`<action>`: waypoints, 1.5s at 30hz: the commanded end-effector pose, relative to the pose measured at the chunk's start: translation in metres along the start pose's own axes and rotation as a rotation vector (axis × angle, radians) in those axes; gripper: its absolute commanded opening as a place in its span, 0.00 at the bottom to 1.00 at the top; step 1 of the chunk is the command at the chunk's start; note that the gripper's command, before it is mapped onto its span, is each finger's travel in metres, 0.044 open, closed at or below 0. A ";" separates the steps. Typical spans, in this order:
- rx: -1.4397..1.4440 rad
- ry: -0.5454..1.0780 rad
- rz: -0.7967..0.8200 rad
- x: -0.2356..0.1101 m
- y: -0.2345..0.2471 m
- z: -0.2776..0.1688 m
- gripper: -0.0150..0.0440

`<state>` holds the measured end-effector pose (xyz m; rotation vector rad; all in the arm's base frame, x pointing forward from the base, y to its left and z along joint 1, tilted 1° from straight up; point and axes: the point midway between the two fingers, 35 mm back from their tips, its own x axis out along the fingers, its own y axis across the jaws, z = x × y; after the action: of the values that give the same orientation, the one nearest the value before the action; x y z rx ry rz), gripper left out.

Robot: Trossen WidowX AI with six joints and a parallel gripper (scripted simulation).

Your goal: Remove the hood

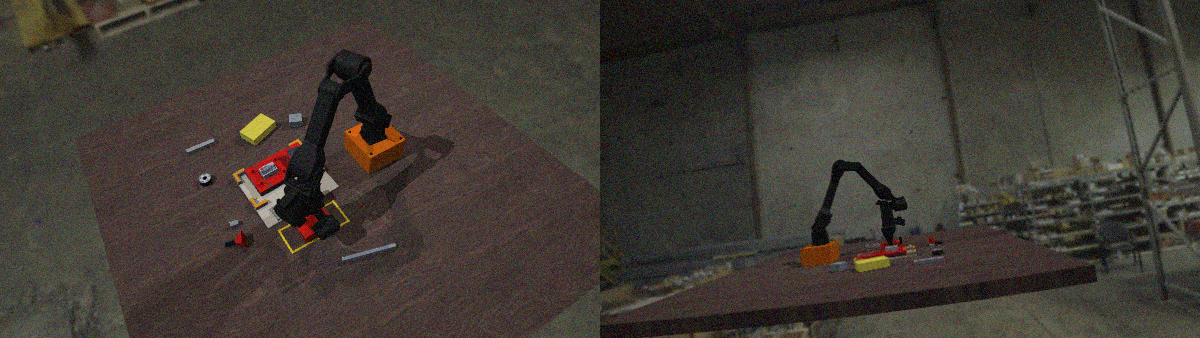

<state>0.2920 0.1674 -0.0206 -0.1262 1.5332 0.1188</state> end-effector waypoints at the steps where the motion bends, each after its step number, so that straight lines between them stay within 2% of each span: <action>1: 0.000 0.002 -0.002 0.003 -0.001 -0.001 0.25; 15: 0.000 0.002 -0.003 0.009 -0.001 -0.001 0.25; 32: 0.001 0.000 0.000 0.005 0.000 0.000 1.00; 36: 0.001 0.002 -0.002 -0.017 0.001 0.002 1.00; 41: 0.001 0.007 -0.007 -0.064 0.001 0.001 1.00; 45: 0.001 0.007 -0.007 -0.066 0.001 0.001 1.00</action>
<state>0.2918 0.1696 0.0422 -0.1283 1.5303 0.1235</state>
